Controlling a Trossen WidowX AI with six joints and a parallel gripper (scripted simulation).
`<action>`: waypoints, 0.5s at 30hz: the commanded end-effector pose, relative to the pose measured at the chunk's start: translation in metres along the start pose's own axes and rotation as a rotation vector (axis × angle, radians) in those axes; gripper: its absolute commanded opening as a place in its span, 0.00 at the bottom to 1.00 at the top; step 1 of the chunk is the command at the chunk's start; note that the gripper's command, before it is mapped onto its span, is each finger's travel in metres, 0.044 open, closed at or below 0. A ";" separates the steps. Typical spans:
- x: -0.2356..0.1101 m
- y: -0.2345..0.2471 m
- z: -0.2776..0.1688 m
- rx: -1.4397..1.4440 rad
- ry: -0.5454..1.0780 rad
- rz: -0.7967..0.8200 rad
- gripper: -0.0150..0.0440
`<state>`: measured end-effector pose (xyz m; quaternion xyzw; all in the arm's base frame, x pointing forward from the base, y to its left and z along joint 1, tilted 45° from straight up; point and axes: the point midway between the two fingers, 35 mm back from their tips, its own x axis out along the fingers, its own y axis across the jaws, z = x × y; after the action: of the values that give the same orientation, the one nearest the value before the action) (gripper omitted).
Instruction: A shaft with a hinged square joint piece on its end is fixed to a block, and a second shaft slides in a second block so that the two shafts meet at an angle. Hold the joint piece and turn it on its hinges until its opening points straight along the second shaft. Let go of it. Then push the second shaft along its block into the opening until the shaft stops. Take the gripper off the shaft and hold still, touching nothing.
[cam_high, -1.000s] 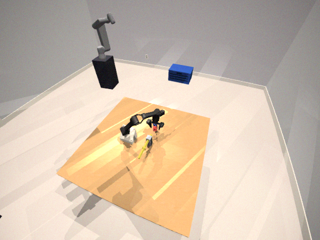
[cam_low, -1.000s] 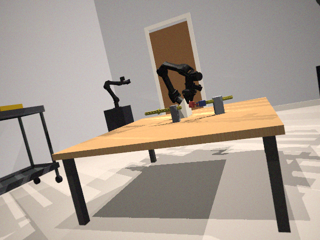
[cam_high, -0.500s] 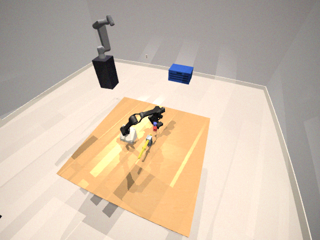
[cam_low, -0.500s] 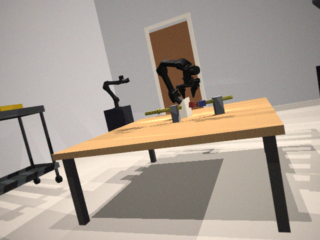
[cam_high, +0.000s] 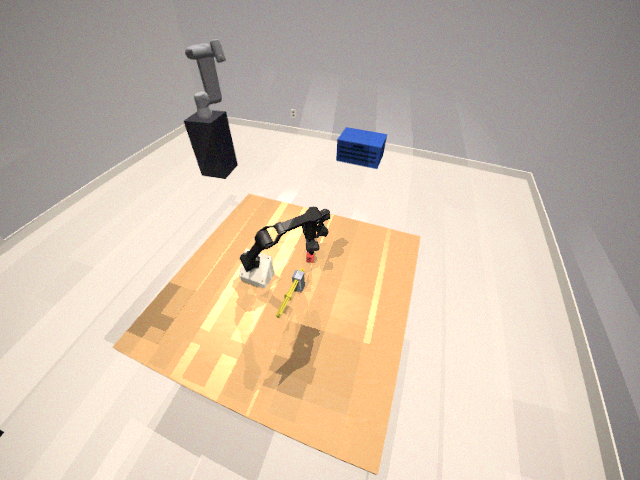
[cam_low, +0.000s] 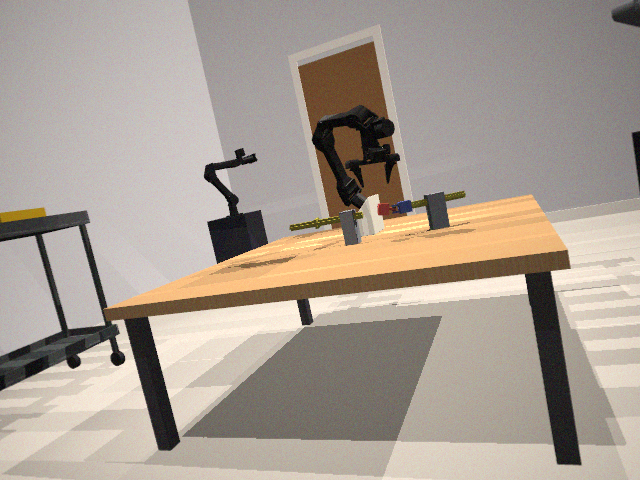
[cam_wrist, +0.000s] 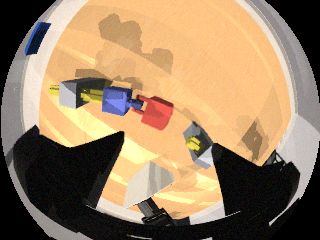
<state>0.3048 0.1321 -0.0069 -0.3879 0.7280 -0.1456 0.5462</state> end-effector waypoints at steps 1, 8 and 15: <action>-0.012 0.000 -0.002 0.120 -0.007 0.019 1.00; -0.030 -0.003 -0.006 0.357 -0.005 0.047 1.00; -0.037 -0.004 -0.008 0.441 -0.002 0.056 1.00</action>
<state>0.3035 0.1527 0.0223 -0.2468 0.6898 -0.2800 0.6204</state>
